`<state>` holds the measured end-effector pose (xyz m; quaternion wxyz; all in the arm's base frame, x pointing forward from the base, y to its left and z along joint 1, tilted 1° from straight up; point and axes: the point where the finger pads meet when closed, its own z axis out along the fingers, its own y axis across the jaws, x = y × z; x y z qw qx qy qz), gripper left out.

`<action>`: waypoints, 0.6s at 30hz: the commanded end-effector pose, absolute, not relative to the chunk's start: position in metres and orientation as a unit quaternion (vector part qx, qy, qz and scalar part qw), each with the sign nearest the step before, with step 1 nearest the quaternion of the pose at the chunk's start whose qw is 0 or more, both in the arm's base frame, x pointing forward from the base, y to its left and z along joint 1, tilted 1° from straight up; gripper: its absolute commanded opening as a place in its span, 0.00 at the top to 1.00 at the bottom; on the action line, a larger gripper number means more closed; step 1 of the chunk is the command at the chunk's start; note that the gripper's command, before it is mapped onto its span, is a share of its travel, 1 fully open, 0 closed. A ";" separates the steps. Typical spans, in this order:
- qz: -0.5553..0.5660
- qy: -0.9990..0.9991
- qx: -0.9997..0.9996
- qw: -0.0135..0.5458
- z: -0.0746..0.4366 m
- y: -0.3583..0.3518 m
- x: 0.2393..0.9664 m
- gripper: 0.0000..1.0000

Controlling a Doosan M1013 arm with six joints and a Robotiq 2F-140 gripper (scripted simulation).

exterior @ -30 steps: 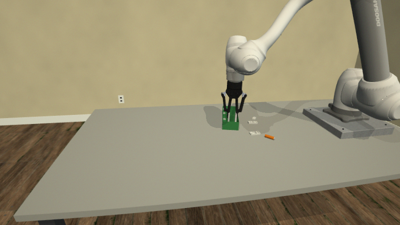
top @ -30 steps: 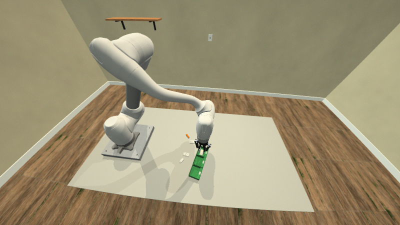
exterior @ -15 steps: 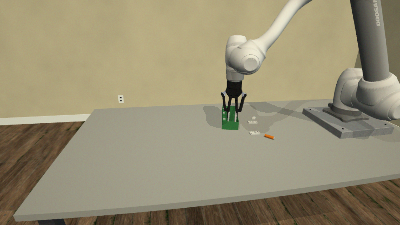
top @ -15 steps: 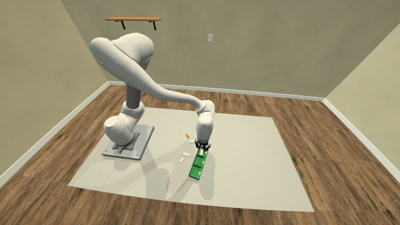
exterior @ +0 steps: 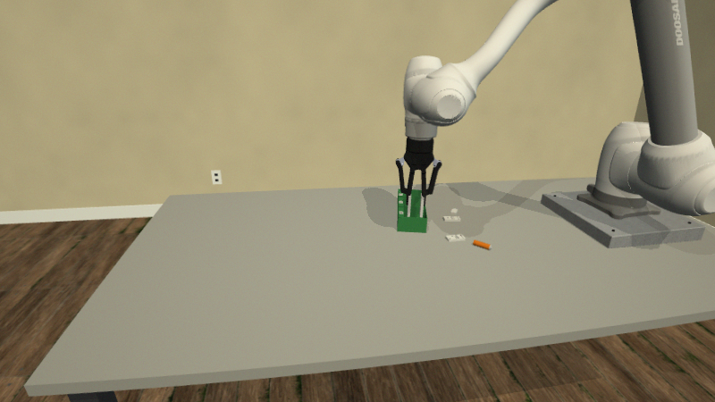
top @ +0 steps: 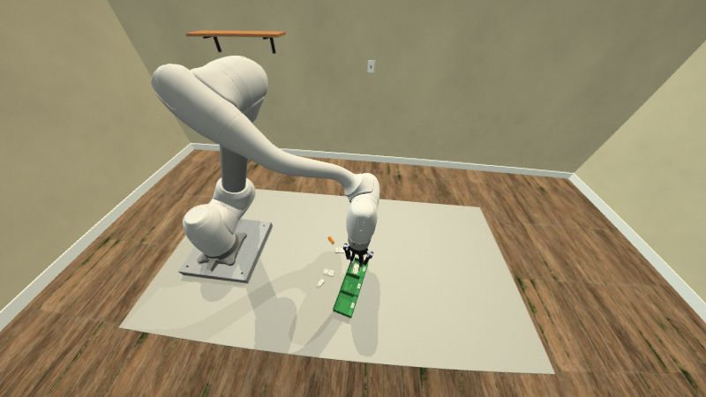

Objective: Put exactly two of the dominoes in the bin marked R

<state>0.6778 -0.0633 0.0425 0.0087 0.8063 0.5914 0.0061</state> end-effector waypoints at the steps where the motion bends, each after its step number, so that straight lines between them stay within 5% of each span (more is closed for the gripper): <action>1: 0.006 0.591 0.806 0.009 0.045 -0.063 0.678 0.81; 17: 0.006 0.591 0.806 0.009 0.075 -0.063 0.677 0.81; 18: 0.006 0.571 0.821 0.008 0.075 -0.057 0.672 0.75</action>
